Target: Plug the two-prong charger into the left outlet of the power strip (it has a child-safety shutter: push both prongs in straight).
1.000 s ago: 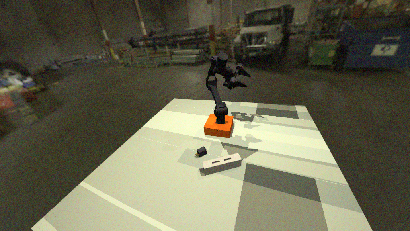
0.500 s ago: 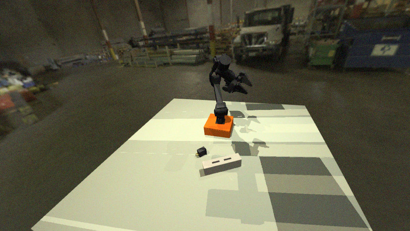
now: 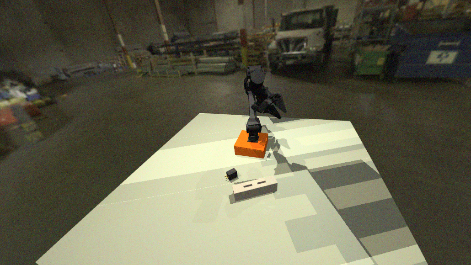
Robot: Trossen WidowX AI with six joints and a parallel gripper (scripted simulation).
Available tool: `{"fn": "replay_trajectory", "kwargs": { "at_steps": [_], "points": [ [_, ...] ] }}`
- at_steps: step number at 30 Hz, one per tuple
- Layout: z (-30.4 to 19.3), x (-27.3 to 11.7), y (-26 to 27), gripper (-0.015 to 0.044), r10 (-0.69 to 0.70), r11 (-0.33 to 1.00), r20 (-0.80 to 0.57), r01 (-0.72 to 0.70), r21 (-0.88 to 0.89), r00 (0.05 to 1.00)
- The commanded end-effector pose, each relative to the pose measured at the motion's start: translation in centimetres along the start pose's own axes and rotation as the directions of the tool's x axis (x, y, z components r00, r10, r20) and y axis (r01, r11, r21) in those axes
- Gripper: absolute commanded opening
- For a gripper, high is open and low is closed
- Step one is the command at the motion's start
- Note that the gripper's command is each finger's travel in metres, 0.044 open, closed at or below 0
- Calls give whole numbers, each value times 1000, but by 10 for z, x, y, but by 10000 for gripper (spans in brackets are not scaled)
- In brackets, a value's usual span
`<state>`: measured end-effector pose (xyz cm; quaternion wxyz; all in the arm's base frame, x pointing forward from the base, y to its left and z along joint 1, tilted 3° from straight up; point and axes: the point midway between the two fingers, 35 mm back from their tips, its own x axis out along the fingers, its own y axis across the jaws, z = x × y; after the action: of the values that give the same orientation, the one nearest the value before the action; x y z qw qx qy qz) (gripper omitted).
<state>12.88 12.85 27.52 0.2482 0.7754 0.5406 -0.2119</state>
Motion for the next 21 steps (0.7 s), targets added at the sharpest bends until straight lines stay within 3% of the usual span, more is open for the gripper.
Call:
{"fn": "replay_trajectory", "kwargs": {
  "at_steps": [1, 21],
  "points": [
    [9, 8, 16, 440, 16, 999, 50, -14, -45, 999],
    [73, 30, 89, 440, 90, 955, 297, 2, -297, 951]
  ]
}}
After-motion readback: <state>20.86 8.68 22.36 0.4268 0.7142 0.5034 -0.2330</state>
